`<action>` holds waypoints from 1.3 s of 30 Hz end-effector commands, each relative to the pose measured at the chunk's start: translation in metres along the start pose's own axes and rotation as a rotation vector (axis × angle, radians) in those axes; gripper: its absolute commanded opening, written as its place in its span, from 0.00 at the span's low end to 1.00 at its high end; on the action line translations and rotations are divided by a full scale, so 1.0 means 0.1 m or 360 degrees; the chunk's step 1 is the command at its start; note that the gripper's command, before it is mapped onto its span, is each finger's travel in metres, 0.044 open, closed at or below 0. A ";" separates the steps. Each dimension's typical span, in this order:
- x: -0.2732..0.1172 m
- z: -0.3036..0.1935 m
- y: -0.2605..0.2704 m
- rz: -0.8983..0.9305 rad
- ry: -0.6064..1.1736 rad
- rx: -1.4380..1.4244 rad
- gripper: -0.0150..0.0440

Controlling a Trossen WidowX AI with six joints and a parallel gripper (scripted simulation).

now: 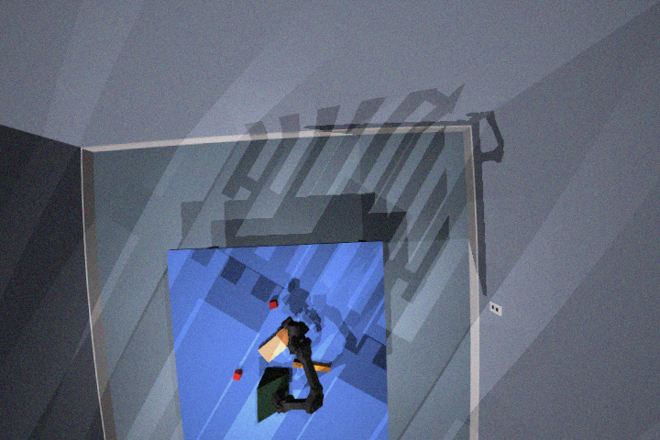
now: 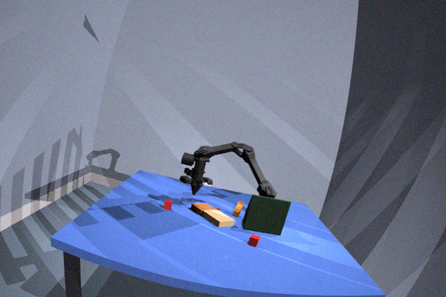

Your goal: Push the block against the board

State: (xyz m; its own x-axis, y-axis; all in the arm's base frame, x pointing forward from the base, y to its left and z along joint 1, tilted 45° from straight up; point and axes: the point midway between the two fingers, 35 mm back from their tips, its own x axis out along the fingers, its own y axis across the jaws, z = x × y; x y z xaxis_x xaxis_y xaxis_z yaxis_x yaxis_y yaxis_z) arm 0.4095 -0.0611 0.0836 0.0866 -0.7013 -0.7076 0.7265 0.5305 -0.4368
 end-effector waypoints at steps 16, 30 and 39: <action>0.00 -0.39 0.31 0.0009 0.0016 -0.0805 0.25; -0.01 -0.79 0.55 0.0012 0.0025 -0.1581 0.25; -0.01 -1.05 0.67 0.0009 0.0029 -0.2070 0.25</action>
State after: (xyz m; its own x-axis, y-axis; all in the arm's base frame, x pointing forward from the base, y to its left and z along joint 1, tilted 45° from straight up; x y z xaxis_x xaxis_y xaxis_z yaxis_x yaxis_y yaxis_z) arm 0.3912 0.0207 0.0062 0.0815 -0.6952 -0.7142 -0.3811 0.6404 -0.6668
